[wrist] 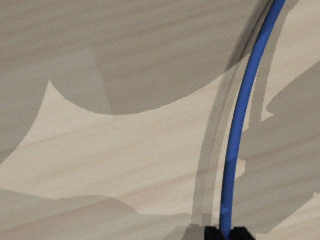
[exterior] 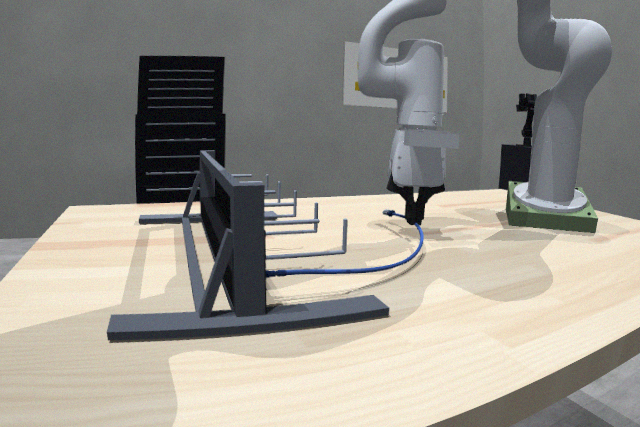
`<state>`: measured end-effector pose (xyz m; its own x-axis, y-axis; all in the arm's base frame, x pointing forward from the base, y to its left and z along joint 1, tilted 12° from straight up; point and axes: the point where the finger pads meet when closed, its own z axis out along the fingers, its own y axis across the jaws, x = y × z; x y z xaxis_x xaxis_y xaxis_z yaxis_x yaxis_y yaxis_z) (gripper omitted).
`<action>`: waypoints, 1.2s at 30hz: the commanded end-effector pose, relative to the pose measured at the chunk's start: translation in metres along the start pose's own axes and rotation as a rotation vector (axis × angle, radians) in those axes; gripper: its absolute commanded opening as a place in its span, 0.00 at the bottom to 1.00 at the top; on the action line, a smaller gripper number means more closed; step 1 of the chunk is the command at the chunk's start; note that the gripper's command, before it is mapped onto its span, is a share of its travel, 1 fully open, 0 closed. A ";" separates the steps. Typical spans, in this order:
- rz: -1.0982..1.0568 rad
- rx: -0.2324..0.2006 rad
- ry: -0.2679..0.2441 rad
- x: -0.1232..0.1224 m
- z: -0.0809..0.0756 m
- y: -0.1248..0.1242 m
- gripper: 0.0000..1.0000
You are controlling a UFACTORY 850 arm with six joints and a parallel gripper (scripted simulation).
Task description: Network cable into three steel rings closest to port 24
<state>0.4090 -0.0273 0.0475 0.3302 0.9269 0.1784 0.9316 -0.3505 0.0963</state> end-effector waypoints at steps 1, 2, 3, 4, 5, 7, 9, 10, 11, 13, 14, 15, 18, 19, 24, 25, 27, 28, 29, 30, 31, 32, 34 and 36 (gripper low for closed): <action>0.001 0.003 0.001 0.000 -0.003 0.001 0.00; 0.001 0.003 0.001 0.000 -0.004 0.001 0.00; 0.001 0.003 0.001 0.000 -0.005 0.001 0.00; 0.001 0.003 0.001 0.000 -0.006 0.001 0.00; 0.001 0.003 0.001 0.000 -0.007 0.001 0.00; 0.001 0.003 0.001 0.000 -0.008 0.001 0.00; 0.001 0.003 0.001 0.000 -0.010 0.001 0.00; 0.001 0.003 0.001 0.000 -0.010 0.001 0.00; 0.001 0.003 0.001 0.000 -0.011 0.001 0.00; 0.001 0.003 0.001 0.000 -0.012 0.001 0.00; 0.001 0.003 0.001 0.000 -0.013 0.001 0.00; 0.001 0.003 0.001 0.000 -0.013 0.001 0.00; 0.001 0.003 0.001 0.000 -0.013 0.001 0.00; 0.001 0.003 0.001 0.000 -0.014 0.001 0.00; 0.001 0.003 0.001 0.000 -0.014 0.001 0.00; 0.001 0.003 0.001 0.000 -0.015 0.001 0.00; 0.001 0.003 0.001 0.000 -0.015 0.001 0.00; 0.001 0.003 0.001 0.000 -0.015 0.001 0.00; 0.001 0.003 0.001 0.000 -0.015 0.001 0.00; 0.001 0.003 0.001 0.000 -0.015 0.001 0.00; 0.001 0.003 0.001 0.000 -0.015 0.001 0.00; 0.001 0.003 0.001 0.000 -0.015 0.001 0.00; 0.001 0.003 0.001 0.000 -0.015 0.001 0.00; 0.001 0.003 0.001 0.000 -0.015 0.001 0.00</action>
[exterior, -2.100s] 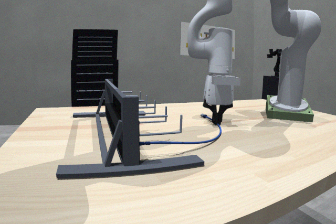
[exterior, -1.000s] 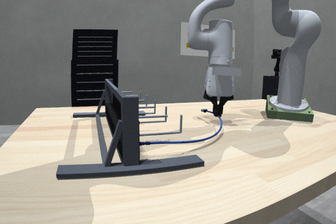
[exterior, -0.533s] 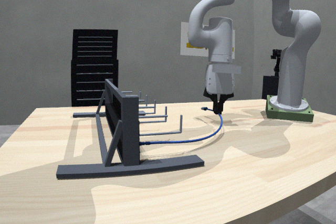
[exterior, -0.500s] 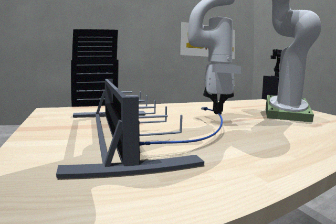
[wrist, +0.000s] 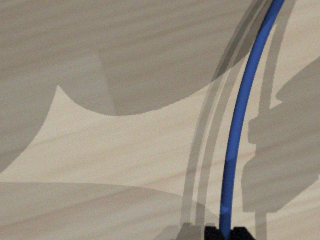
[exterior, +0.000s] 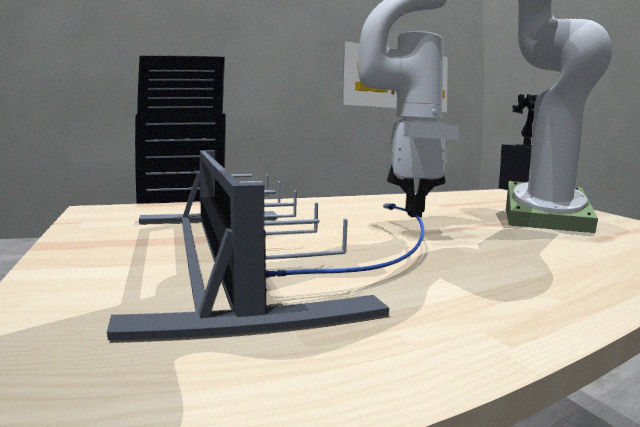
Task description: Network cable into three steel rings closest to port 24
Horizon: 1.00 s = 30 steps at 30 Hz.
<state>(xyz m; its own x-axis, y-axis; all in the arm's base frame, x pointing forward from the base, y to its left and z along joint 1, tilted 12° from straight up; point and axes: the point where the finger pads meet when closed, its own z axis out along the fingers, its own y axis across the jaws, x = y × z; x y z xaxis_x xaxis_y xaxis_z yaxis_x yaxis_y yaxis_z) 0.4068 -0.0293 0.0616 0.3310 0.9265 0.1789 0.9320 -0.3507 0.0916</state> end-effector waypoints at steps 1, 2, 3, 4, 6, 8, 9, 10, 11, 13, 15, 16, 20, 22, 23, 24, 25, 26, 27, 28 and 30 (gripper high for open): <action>0.000 -0.001 0.000 0.000 -0.001 0.001 0.00; 0.000 -0.001 0.000 0.000 -0.002 0.001 0.00; 0.000 -0.001 0.000 0.000 -0.002 0.001 0.00; 0.000 -0.001 0.000 0.000 -0.003 0.001 0.00; 0.000 -0.001 0.000 0.000 -0.005 0.001 0.00; 0.000 -0.001 0.000 0.000 -0.007 0.001 0.00; 0.000 -0.001 0.000 0.000 -0.008 0.001 0.00; 0.000 -0.001 0.000 0.000 -0.010 0.001 0.00; 0.000 -0.001 0.000 0.000 -0.011 0.001 0.00; 0.000 -0.001 0.000 0.000 -0.015 0.001 0.00; 0.000 -0.001 0.000 0.000 -0.015 0.001 0.00; 0.000 -0.001 0.000 0.000 -0.017 0.001 0.00; 0.000 -0.001 0.000 0.000 -0.026 0.001 0.00; 0.000 -0.001 0.000 0.000 -0.030 0.001 0.00; 0.000 -0.001 0.000 0.000 -0.033 0.001 0.00; 0.000 -0.002 0.000 0.000 -0.036 0.001 0.00; 0.000 -0.002 0.000 0.000 -0.039 0.001 0.00; 0.000 -0.002 0.000 0.000 -0.041 0.001 0.00; 0.000 -0.002 0.000 0.000 -0.044 0.001 0.00; 0.000 -0.002 0.000 0.000 -0.047 0.001 0.00; 0.000 -0.002 0.000 0.000 -0.054 0.001 0.00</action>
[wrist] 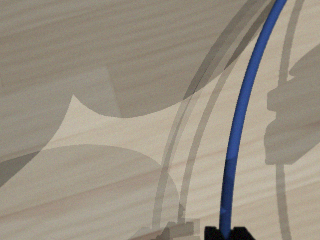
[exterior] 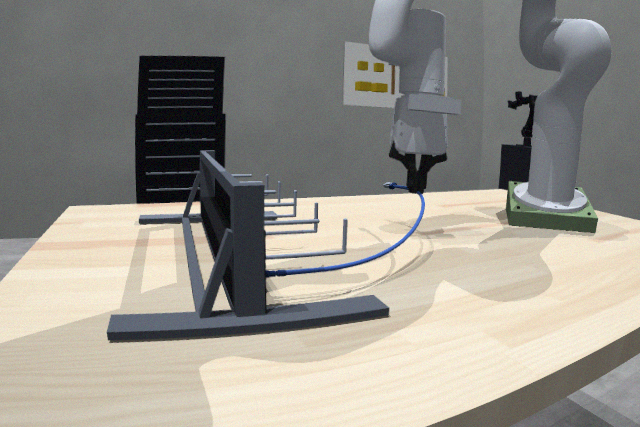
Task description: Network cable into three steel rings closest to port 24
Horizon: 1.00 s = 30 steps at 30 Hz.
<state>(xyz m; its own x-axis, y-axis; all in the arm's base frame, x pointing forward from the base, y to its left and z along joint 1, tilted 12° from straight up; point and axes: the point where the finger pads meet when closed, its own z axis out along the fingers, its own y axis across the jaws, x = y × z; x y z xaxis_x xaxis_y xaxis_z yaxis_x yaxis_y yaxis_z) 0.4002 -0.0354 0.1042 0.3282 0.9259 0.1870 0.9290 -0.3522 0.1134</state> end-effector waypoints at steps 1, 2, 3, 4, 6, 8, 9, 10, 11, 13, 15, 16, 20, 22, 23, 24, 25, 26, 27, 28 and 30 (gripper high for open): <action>0.001 0.020 -0.008 0.000 -0.010 0.001 0.00; 0.001 0.020 -0.008 0.000 -0.010 0.001 0.00; 0.001 0.020 -0.008 0.001 -0.014 0.001 0.00; 0.001 0.020 -0.008 0.001 -0.017 0.001 0.00; 0.001 0.020 -0.008 0.001 -0.024 0.002 0.00; 0.001 0.020 -0.008 0.001 -0.031 0.002 0.00; 0.001 0.020 -0.008 0.001 -0.035 0.002 0.00; 0.001 0.020 -0.008 0.001 -0.039 0.002 0.00; 0.001 0.020 -0.008 0.001 -0.042 0.002 0.00; 0.001 0.020 -0.008 0.001 -0.050 0.002 0.00; 0.001 0.020 -0.008 0.001 -0.056 0.002 0.00; 0.001 0.020 -0.008 0.001 -0.059 0.002 0.00; 0.001 0.020 -0.008 0.001 -0.065 0.002 0.00; 0.001 0.020 -0.008 0.001 -0.069 0.003 0.00; 0.001 0.020 -0.008 0.001 -0.070 0.003 0.00; 0.001 0.020 -0.008 0.001 -0.072 0.003 0.00; 0.001 0.020 -0.008 0.001 -0.072 0.003 0.00; 0.001 0.020 -0.008 0.001 -0.073 0.003 0.00; 0.001 0.020 -0.008 0.001 -0.074 0.003 0.00; 0.001 0.020 -0.008 0.001 -0.074 0.003 0.00; 0.001 0.020 -0.008 0.001 -0.074 0.003 0.00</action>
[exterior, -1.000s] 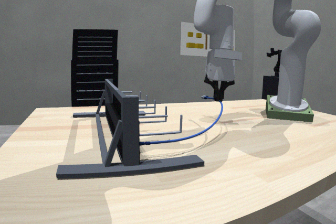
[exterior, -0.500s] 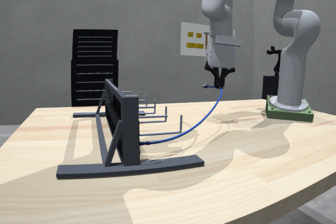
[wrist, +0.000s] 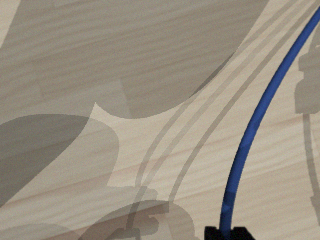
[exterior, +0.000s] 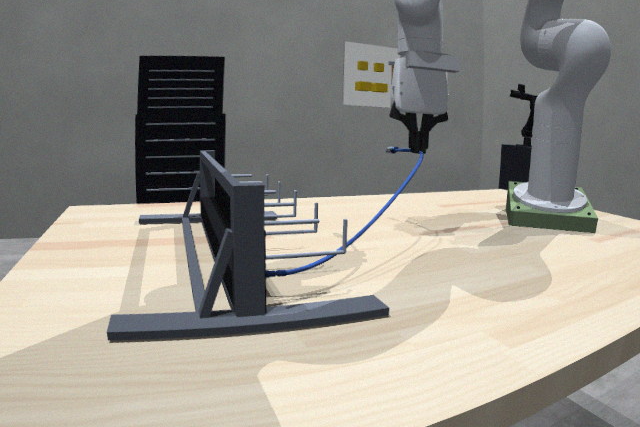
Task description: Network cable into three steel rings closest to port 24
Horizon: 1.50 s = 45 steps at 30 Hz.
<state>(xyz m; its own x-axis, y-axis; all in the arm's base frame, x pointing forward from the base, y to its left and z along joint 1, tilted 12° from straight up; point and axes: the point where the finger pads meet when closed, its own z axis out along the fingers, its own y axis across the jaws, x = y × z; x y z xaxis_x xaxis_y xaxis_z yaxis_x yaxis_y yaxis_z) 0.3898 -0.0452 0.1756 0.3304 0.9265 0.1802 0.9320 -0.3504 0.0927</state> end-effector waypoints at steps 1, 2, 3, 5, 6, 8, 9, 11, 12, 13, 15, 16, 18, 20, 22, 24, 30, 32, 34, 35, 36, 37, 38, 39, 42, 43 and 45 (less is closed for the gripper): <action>0.000 -0.001 -0.001 0.000 -0.001 0.001 0.00; -0.002 -0.001 -0.001 0.000 -0.001 0.003 0.00; -0.005 -0.001 0.001 0.001 -0.002 0.008 0.00; -0.012 -0.001 0.003 0.002 -0.003 0.017 0.00; -0.012 -0.001 0.003 0.002 -0.003 0.017 0.00; -0.034 -0.002 0.009 0.003 -0.005 0.048 0.00; -0.043 -0.002 0.011 0.003 -0.006 0.059 0.00; -0.056 -0.003 0.014 0.004 -0.007 0.076 0.00; -0.064 -0.003 0.015 0.003 -0.008 0.087 0.00; -0.072 -0.003 0.017 0.003 -0.008 0.098 0.00; -0.088 -0.004 0.019 0.002 -0.009 0.118 0.00; -0.096 -0.004 0.020 0.002 -0.010 0.128 0.00; -0.112 -0.004 0.021 0.000 -0.010 0.148 0.00; -0.128 -0.005 0.021 -0.002 -0.010 0.168 0.00; -0.136 -0.005 0.021 -0.004 -0.010 0.178 0.00; -0.158 -0.005 0.020 -0.008 -0.010 0.204 0.00; -0.198 -0.004 0.015 -0.020 -0.008 0.251 0.00; -0.214 -0.004 0.011 -0.026 -0.006 0.270 0.00; -0.231 -0.003 0.007 -0.032 -0.005 0.288 0.00; -0.239 -0.003 0.005 -0.036 -0.004 0.297 0.00; -0.247 -0.002 0.002 -0.040 -0.003 0.306 0.00; -0.253 -0.002 0.000 -0.042 -0.002 0.311 0.00; -0.255 -0.002 -0.001 -0.044 -0.002 0.315 0.00; -0.255 -0.002 -0.001 -0.044 -0.002 0.315 0.00; -0.257 -0.001 -0.002 -0.044 -0.002 0.316 0.00; -0.257 -0.001 -0.002 -0.044 -0.002 0.316 0.00; -0.257 -0.001 -0.002 -0.044 -0.002 0.316 0.00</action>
<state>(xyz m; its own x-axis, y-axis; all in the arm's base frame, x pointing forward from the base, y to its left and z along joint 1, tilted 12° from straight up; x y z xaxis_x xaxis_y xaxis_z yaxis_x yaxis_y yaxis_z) 0.6677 -0.1960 0.1971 0.0837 0.9852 0.1497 0.9853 -0.1043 0.1352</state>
